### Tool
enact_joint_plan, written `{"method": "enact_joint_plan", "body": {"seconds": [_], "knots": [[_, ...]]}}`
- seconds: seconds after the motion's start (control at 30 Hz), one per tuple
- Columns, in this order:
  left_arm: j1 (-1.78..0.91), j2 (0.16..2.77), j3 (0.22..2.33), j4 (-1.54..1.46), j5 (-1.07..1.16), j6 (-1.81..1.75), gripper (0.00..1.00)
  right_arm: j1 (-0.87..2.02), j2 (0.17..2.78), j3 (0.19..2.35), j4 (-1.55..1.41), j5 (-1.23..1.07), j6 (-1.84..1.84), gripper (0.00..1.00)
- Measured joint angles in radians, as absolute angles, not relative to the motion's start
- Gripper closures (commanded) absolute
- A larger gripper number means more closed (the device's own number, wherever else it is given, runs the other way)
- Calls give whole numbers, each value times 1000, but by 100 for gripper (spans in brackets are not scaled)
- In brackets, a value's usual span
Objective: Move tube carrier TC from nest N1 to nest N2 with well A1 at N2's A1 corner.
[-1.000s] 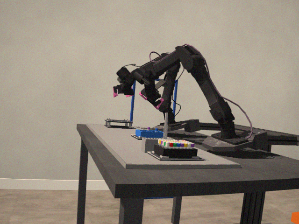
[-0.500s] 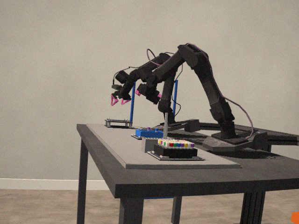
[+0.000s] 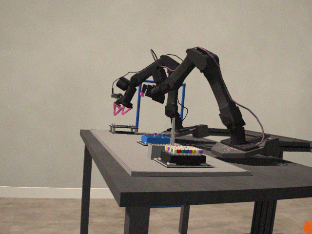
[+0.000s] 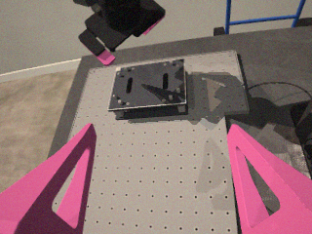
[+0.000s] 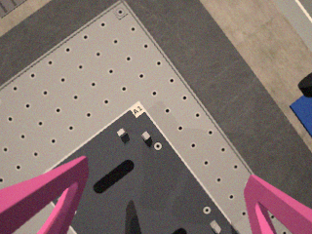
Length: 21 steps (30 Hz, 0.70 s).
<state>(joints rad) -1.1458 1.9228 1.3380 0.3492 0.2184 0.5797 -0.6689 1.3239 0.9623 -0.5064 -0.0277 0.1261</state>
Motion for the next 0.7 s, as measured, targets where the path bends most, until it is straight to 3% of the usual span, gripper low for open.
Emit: {"method": "enact_joint_plan", "body": {"seconds": [0.4, 0.7], "knots": [[-1233, 2024, 1375, 547, -86, 317, 0, -665, 1367, 995, -531, -74, 86, 0], [-1262, 2054, 1422, 563, -157, 281, 0, -665, 1367, 995, -531, -74, 85, 0]]}}
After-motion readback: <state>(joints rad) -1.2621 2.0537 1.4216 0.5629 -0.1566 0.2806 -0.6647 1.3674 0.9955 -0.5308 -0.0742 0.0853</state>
